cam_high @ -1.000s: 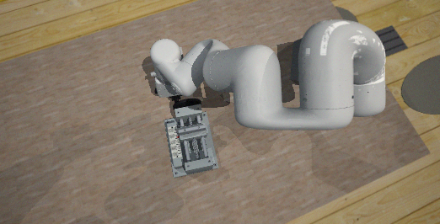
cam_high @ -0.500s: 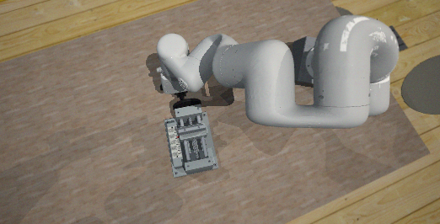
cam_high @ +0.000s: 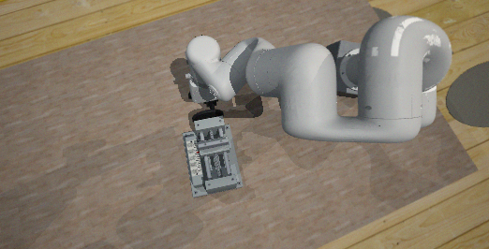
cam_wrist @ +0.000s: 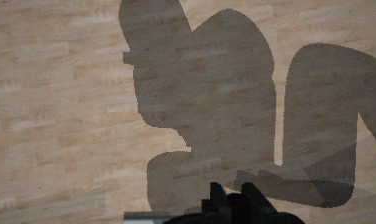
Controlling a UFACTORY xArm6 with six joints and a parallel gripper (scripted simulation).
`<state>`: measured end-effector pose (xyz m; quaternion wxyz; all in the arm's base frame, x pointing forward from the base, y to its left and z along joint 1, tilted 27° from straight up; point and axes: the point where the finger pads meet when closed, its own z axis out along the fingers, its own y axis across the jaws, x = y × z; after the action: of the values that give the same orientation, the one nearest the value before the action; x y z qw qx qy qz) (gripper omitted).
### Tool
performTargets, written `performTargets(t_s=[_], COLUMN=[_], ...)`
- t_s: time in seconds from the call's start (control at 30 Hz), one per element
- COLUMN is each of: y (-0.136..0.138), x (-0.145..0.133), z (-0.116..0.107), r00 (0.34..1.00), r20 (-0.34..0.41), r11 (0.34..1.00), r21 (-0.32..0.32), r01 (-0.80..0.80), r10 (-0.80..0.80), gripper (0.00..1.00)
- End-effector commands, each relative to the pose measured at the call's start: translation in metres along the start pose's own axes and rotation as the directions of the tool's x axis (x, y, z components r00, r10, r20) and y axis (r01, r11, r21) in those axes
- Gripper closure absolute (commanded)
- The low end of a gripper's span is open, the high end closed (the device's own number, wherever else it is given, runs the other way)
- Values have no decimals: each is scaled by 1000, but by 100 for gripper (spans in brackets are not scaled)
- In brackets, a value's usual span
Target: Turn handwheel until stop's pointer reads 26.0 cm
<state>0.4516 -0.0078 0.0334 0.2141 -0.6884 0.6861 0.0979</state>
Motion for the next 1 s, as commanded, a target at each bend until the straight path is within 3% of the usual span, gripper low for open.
performTargets(t_s=[0.0, 0.97], y=[5, 14], x=[0, 0], z=[3, 43], r00=[1000, 1000], r20=[-2, -2], r11=[1000, 1000], r21=[9, 9], r01=[2, 2], r10=[-2, -2], gripper=[94, 94])
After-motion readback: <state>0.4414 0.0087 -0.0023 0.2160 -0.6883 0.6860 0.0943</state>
